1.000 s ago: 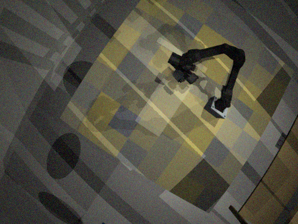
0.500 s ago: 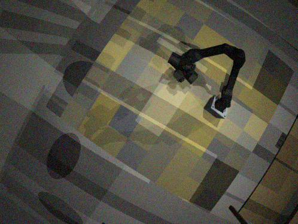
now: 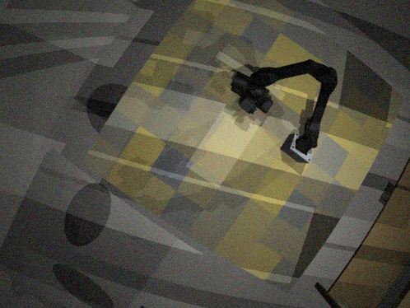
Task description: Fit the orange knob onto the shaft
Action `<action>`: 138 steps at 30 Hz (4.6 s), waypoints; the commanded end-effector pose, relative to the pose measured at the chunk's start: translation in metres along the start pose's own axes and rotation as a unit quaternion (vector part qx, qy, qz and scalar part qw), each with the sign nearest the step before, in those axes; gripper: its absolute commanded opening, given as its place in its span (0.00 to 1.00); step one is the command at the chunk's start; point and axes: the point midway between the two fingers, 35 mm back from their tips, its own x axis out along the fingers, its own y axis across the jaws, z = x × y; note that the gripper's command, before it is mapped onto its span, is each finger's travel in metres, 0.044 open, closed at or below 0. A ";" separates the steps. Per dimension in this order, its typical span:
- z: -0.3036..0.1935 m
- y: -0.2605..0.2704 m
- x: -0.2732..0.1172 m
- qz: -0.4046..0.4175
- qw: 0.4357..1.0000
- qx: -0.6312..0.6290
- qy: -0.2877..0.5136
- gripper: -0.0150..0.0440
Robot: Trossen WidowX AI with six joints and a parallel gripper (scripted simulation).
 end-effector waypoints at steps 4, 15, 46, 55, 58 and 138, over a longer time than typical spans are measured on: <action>-0.001 0.001 0.001 -0.001 1.000 -0.003 0.002 0.25; -0.001 0.000 -0.002 -0.001 1.000 -0.003 0.002 0.25; -0.001 0.001 -0.001 -0.001 0.994 -0.107 0.002 0.25; -0.001 -0.002 -0.003 0.000 0.982 -0.190 0.002 0.25; -0.001 -0.002 -0.002 0.000 0.978 -0.211 0.002 0.25; 0.000 0.001 0.000 0.000 0.912 -0.409 0.002 0.25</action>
